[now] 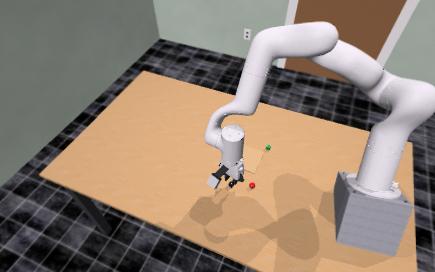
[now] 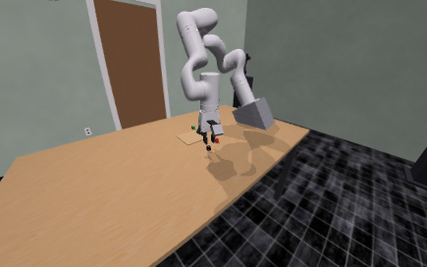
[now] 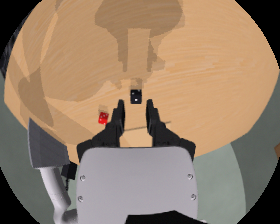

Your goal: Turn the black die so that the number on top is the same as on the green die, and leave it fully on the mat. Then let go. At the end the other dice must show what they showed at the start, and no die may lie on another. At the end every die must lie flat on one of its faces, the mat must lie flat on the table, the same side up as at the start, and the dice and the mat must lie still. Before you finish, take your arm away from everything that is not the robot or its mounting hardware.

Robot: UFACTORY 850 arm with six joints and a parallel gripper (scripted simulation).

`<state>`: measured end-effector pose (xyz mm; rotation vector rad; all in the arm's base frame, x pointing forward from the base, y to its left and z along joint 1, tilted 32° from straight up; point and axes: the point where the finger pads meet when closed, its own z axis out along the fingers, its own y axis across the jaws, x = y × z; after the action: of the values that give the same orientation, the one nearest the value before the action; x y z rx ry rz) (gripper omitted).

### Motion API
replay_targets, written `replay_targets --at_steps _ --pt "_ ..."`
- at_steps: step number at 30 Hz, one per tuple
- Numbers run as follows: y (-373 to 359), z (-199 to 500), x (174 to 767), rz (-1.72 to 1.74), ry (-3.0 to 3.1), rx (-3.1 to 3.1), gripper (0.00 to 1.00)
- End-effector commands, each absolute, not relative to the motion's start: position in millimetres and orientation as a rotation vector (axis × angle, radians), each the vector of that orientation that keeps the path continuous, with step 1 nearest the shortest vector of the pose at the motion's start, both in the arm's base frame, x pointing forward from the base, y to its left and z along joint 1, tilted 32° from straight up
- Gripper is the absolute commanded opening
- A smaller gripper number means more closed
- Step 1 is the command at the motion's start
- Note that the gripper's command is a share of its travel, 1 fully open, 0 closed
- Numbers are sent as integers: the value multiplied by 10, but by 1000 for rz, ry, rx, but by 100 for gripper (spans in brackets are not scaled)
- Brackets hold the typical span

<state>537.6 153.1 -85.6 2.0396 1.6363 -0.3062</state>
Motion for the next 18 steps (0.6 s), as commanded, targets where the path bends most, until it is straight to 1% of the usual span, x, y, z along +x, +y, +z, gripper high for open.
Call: replay_targets --at_steps 1,18 --pt "1504 -910 5396 -303 1636 2039 36" --pt "1444 -1009 5413 -303 1636 2039 36"
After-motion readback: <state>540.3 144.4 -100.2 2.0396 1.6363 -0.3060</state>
